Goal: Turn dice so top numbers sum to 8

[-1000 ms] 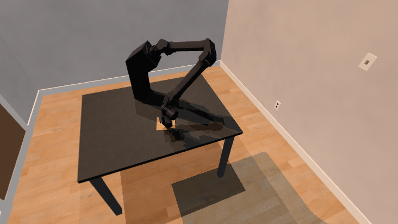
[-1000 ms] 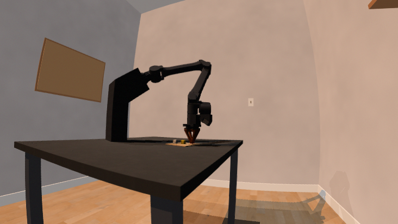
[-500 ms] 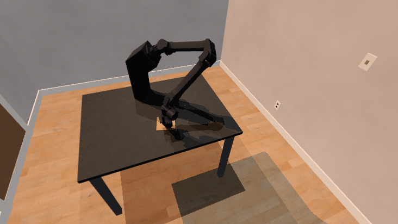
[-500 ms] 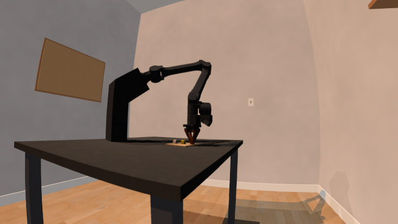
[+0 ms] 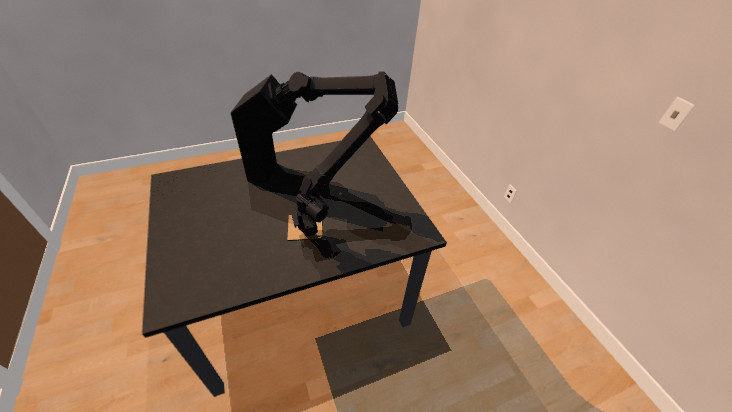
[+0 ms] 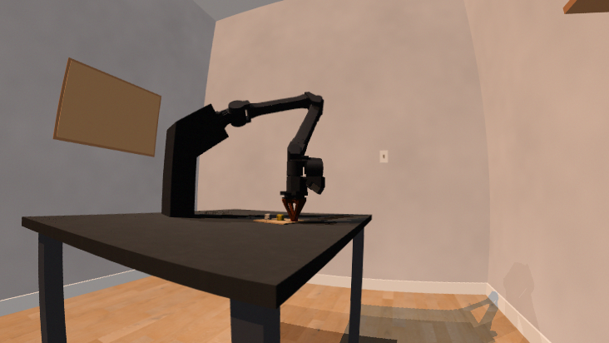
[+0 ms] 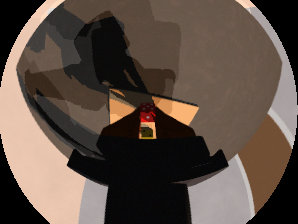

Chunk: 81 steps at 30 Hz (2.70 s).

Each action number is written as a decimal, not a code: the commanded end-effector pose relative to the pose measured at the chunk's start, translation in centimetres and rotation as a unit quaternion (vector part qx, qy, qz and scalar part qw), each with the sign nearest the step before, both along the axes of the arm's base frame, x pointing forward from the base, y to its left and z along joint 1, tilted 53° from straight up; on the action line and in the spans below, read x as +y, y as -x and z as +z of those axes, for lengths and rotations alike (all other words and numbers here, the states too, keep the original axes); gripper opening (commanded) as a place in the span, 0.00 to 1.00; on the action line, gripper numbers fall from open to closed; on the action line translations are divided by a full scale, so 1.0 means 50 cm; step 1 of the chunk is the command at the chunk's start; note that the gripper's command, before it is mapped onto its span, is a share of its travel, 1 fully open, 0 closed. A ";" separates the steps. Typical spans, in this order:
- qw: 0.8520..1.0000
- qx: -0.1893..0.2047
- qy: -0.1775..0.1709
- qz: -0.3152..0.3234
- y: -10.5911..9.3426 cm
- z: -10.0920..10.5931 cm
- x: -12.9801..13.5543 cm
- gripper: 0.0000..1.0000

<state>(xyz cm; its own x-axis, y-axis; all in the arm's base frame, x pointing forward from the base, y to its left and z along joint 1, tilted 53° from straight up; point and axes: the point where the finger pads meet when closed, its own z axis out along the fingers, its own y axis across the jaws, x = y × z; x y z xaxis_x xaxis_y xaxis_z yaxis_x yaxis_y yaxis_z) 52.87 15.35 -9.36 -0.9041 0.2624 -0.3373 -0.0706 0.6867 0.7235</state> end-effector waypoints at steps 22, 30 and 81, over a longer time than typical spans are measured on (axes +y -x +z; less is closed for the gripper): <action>1.000 -0.002 -0.001 0.007 -0.001 -0.001 0.021 0.15; 1.000 -0.002 -0.001 0.007 -0.001 -0.001 0.021 0.19; 1.000 -0.004 0.001 -0.005 0.074 0.114 -0.133 0.34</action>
<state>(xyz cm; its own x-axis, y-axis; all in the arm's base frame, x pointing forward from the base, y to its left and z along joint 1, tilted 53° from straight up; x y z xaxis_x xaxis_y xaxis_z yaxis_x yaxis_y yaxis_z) 49.68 9.99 -3.67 -0.9007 0.2704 -0.3400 -0.0706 0.6813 0.7286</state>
